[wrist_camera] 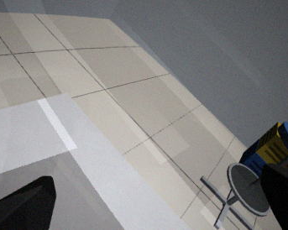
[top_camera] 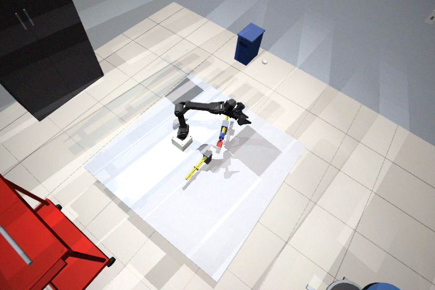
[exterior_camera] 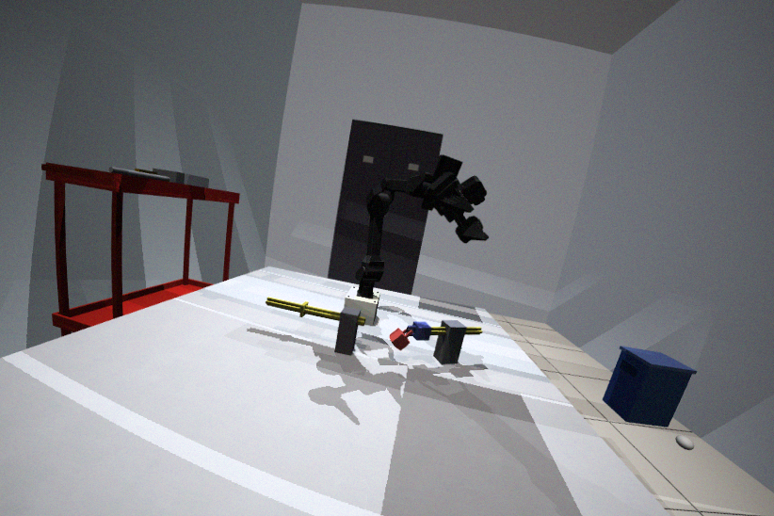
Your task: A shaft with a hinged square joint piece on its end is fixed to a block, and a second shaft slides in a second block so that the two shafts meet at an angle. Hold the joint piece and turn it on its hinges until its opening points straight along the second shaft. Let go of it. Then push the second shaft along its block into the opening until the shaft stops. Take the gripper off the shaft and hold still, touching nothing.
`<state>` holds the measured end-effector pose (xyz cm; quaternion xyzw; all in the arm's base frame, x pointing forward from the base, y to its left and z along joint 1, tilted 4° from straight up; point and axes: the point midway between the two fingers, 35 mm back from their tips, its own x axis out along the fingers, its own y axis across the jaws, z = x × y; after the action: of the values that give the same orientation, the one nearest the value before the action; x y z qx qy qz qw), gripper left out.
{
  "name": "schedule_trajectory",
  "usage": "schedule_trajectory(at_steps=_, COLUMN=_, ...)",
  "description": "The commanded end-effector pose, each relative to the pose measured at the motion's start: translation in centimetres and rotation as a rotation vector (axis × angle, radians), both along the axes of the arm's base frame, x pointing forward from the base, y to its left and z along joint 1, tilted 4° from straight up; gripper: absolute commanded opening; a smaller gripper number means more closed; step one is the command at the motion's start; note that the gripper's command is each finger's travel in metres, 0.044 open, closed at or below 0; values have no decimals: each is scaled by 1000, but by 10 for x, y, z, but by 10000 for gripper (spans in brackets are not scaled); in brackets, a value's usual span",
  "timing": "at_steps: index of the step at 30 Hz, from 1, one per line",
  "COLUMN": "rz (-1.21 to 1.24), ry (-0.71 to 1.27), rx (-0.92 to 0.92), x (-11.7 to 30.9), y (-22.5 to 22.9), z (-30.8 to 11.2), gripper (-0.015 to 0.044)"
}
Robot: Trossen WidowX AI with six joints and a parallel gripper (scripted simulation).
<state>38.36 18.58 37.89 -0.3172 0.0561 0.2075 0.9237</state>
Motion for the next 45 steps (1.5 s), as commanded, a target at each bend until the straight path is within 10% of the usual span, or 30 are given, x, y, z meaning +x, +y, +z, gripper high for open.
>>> schedule_trajectory(at_steps=1, rz=-41, ry=134, rx=26, x=5, y=-8, z=-33, gripper=440)
schedule_trajectory(at_steps=45, rz=-869, ry=1255, rx=304, x=-89, y=-123, z=-256, gripper=440)
